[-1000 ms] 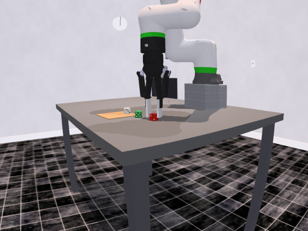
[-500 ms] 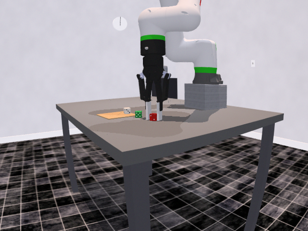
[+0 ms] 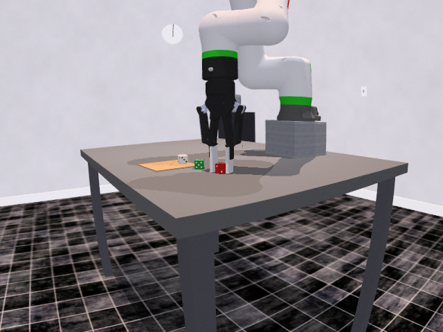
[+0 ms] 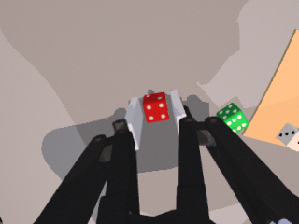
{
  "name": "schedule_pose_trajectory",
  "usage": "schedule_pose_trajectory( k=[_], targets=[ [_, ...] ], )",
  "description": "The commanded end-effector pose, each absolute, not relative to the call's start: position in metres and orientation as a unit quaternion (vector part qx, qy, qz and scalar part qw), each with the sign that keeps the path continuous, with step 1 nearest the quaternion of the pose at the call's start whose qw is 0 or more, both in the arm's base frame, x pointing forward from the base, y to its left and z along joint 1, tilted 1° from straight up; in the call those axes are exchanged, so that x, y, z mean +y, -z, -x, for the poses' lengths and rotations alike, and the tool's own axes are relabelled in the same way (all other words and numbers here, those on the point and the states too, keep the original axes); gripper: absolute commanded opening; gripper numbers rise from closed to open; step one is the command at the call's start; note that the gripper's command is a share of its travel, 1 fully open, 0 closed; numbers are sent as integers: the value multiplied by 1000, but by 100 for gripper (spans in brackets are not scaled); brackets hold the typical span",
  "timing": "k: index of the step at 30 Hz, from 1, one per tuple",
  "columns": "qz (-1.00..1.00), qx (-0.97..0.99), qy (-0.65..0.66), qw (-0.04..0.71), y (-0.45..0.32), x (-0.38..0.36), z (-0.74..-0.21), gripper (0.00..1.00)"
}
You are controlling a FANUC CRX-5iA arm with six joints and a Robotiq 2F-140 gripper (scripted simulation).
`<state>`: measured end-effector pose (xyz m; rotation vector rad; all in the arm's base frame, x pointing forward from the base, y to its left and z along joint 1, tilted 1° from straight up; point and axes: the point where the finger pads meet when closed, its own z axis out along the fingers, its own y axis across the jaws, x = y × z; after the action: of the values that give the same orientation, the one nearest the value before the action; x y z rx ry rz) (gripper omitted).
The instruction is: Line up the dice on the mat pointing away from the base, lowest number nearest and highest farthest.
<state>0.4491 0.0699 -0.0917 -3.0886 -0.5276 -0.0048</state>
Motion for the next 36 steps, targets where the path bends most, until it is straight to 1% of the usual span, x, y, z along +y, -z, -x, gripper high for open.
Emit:
schedule_pose_trajectory(
  k=[1, 17, 18, 36],
  targets=[
    [986, -168, 2, 4, 92, 70, -449, 25],
    [986, -168, 2, 4, 92, 70, -449, 25],
    [986, -168, 2, 4, 92, 70, -449, 13],
    [986, -168, 2, 4, 92, 70, -449, 13]
  ],
)
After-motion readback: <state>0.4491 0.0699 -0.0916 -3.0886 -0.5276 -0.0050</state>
